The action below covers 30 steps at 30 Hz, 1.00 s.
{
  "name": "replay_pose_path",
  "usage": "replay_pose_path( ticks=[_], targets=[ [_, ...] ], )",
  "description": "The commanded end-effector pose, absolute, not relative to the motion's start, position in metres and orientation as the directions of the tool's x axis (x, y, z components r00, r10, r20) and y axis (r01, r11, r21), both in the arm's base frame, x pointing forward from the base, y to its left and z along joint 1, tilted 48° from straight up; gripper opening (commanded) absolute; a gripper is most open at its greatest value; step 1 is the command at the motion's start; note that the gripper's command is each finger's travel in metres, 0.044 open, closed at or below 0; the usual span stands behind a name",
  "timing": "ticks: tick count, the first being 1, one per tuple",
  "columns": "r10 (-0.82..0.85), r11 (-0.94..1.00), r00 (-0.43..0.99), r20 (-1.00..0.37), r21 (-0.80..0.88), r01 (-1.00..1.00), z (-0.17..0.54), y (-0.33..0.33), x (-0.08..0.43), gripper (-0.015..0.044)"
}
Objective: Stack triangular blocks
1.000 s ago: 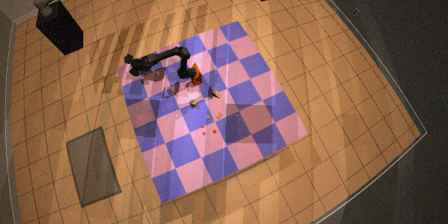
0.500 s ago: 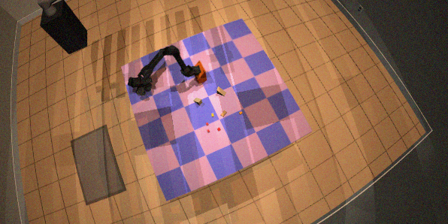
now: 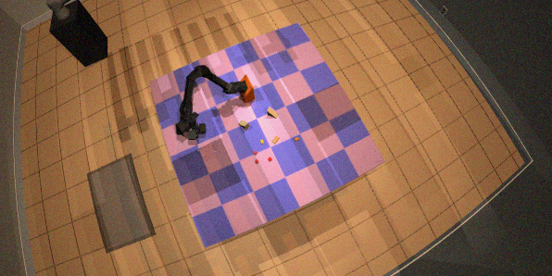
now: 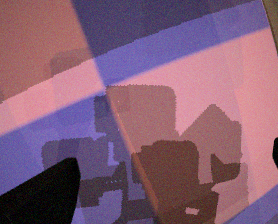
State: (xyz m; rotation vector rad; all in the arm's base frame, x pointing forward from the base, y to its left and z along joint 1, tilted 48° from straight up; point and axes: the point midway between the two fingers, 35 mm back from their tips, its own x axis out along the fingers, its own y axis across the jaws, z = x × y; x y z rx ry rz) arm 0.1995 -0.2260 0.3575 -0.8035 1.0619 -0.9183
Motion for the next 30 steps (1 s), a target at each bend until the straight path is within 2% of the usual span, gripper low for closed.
replay_pose_path(
  ticks=[1, 10, 16, 23, 30],
  targets=[
    [-0.853, 0.486, 0.291, -0.434, -0.863, 0.138, 0.324, -0.206, 0.242, 0.044],
    [-0.699, 0.638, 0.357, -0.62, -0.766, -0.079, 0.23, -0.133, 0.322, 0.044],
    [-0.604, 0.682, 0.331, -0.725, -0.685, -0.256, 0.155, -0.058, 0.347, 0.044],
    [-0.557, 0.658, 0.245, -0.794, -0.601, -0.454, 0.069, 0.033, 0.332, 0.044],
    [-0.611, 0.552, 0.155, -0.777, -0.558, -0.62, -0.01, 0.104, 0.271, 0.044]
  ],
)
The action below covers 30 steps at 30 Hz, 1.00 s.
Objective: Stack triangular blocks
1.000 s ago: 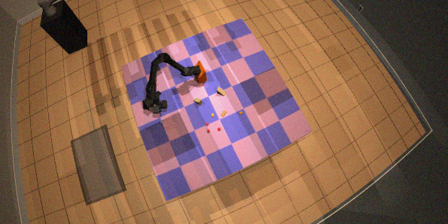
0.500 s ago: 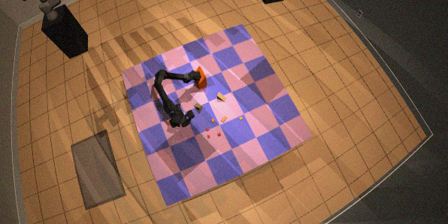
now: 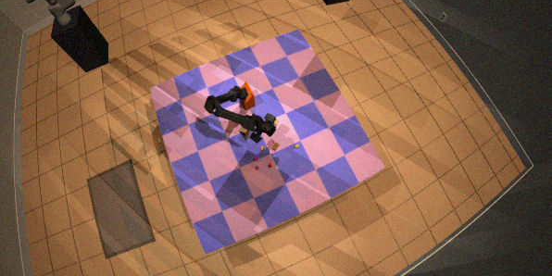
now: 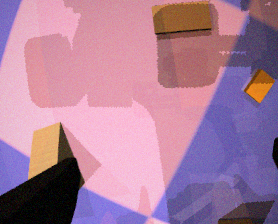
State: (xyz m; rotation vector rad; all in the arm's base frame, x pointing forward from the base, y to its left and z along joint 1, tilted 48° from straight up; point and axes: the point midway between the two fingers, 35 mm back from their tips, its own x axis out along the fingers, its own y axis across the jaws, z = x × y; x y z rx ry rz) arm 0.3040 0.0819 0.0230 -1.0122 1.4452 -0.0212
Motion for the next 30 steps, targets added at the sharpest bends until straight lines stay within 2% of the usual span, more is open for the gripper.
replay_pose_path(
  ticks=[1, 7, 30],
  targets=[
    [-0.627, 0.529, 0.147, -0.765, -0.557, -0.641, -0.021, 0.112, 0.259, 0.044],
    [-0.72, 0.399, 0.142, -0.679, -0.572, -0.717, -0.061, 0.129, 0.199, 0.044],
    [-0.719, 0.397, 0.143, -0.68, -0.57, -0.719, -0.082, 0.108, 0.207, 0.044]
  ],
)
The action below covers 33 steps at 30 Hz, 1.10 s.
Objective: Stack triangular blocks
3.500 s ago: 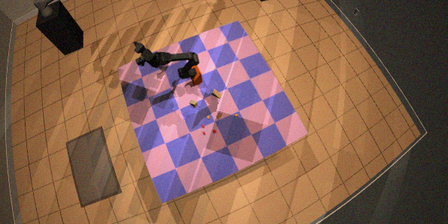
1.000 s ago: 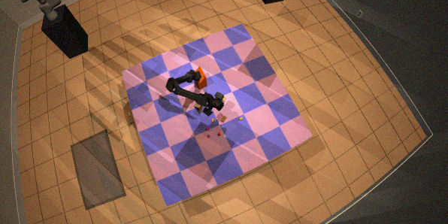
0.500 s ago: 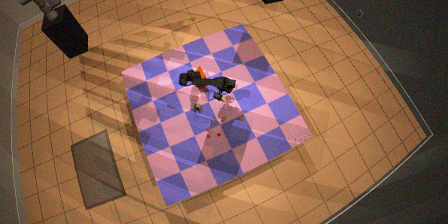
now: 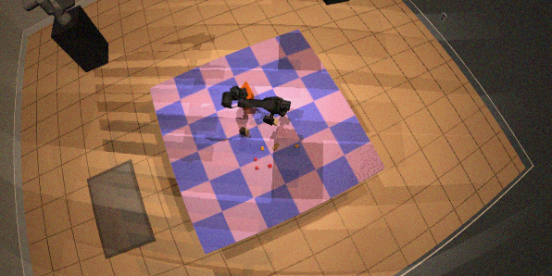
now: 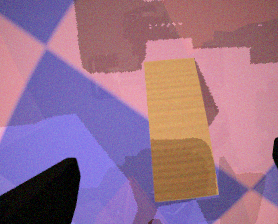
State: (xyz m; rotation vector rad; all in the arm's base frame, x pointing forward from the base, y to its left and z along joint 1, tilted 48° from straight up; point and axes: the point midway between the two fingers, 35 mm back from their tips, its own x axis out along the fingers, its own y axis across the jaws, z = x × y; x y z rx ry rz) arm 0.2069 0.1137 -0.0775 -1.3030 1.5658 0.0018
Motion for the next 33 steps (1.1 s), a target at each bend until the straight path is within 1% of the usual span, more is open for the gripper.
replay_pose_path(
  ticks=[1, 33],
  targets=[
    [-0.719, 0.397, 0.143, -0.68, -0.57, -0.719, -0.083, 0.106, 0.207, 0.044],
    [-0.722, 0.395, 0.144, -0.677, -0.573, -0.718, -0.113, 0.064, 0.215, 0.044]
  ],
)
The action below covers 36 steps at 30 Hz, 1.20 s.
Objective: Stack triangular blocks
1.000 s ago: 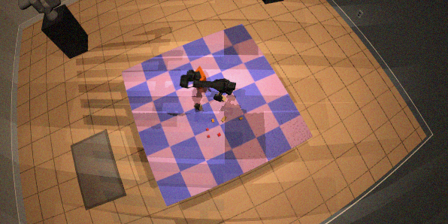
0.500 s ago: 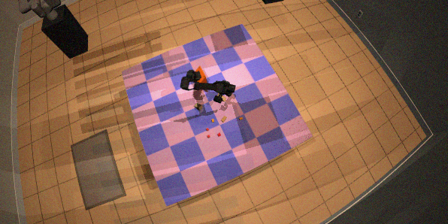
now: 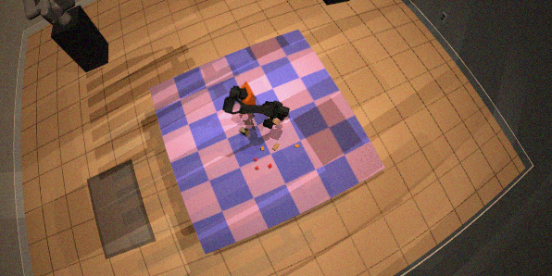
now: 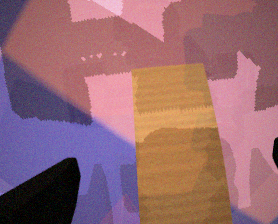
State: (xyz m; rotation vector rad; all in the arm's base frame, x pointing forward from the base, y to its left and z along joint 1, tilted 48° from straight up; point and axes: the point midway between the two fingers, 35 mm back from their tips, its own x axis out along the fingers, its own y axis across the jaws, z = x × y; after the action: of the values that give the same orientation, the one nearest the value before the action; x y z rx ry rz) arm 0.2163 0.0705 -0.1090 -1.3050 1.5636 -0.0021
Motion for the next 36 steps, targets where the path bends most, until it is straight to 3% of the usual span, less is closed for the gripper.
replay_pose_path(
  ticks=[1, 13, 24, 31, 35, 36],
  targets=[
    [-0.722, 0.395, 0.144, -0.677, -0.573, -0.718, -0.113, 0.063, 0.215, 0.044],
    [-0.725, 0.393, 0.143, -0.673, -0.576, -0.717, -0.121, 0.048, 0.215, 0.044],
    [-0.725, 0.393, 0.143, -0.673, -0.576, -0.717, -0.121, 0.048, 0.215, 0.0151],
    [-0.725, 0.393, 0.143, -0.673, -0.576, -0.717, -0.121, 0.048, 0.215, 0.0105],
    [-0.725, 0.393, 0.143, -0.673, -0.576, -0.717, -0.121, 0.049, 0.215, 0.0],
    [-0.725, 0.393, 0.143, -0.674, -0.576, -0.717, -0.119, 0.05, 0.215, 0.0]
  ],
)
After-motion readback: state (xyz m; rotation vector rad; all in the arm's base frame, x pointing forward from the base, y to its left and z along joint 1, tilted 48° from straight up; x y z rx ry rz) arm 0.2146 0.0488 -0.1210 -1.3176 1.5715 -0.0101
